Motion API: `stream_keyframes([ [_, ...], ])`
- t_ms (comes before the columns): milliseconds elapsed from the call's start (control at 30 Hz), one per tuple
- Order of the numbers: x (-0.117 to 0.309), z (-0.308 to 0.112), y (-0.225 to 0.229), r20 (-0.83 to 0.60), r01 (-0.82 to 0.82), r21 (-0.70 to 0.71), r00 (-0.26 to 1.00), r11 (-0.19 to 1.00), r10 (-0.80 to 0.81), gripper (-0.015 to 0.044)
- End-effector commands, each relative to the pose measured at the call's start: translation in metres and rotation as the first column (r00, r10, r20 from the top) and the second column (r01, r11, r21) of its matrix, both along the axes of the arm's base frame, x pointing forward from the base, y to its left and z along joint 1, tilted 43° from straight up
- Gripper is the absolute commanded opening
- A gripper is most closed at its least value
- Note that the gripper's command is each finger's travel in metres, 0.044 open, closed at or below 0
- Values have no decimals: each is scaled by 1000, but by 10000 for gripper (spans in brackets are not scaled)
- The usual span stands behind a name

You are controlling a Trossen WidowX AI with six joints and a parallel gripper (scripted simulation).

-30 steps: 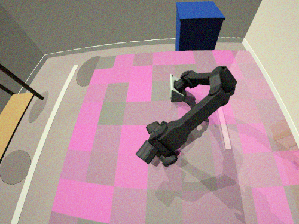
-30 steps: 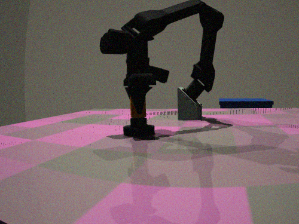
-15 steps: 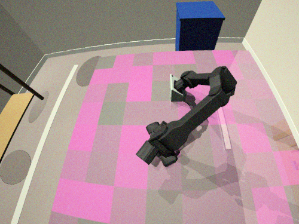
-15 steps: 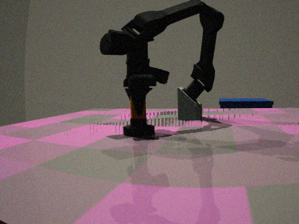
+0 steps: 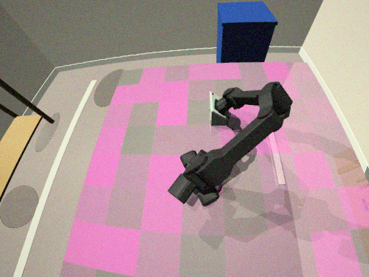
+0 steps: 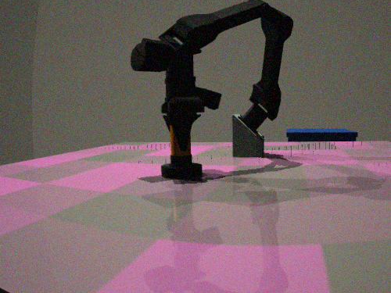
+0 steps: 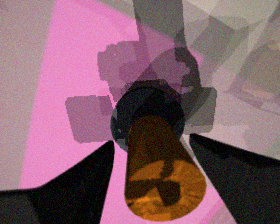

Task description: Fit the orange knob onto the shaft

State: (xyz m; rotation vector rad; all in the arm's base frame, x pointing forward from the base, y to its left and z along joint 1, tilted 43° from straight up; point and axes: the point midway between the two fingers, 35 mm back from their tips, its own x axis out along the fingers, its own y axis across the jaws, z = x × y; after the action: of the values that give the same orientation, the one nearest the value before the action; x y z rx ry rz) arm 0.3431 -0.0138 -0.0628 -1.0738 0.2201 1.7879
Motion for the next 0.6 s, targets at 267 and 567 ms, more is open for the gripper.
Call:
stream_keyframes([
  [267, 3, 7, -7, -2, 3, -1, 1000, 1000, -3, 440],
  [567, 12, 70, -64, 0, 0, -3, 1000, 1000, 0, 440],
])
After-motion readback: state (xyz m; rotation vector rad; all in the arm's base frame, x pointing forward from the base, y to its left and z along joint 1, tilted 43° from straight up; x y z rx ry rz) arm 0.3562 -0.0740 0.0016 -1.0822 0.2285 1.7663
